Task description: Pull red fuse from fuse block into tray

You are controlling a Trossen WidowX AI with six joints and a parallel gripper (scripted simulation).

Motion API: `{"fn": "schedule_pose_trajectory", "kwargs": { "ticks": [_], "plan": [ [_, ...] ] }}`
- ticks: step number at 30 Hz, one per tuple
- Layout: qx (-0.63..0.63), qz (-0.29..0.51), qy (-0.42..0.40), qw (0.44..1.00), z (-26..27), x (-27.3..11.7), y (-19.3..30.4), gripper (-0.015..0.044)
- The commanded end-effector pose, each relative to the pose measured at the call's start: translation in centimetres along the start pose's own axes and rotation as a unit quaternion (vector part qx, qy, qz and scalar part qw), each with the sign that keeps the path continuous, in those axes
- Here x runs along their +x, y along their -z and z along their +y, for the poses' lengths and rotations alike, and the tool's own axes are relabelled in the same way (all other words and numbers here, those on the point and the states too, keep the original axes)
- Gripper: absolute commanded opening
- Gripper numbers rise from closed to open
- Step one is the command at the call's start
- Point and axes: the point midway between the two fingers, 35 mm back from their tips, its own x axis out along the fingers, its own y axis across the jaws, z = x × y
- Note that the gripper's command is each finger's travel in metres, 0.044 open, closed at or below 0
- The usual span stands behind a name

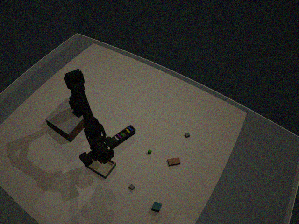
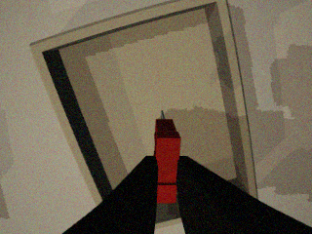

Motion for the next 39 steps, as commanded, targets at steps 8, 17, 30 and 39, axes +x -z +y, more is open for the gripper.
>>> {"fn": "schedule_pose_trajectory", "kwargs": {
  "ticks": [8,17,30,39],
  "plan": [
    [0.000,0.001,0.000,1.000,0.0,1.1,0.1,0.0026],
    [0.000,0.001,0.000,1.000,0.0,1.1,0.1,0.0263],
    [-0.001,0.002,0.000,1.000,0.0,-2.7,0.2,0.0330],
    [-0.002,0.003,-0.001,1.000,0.0,-2.6,0.2,0.0330]
  ]
}}
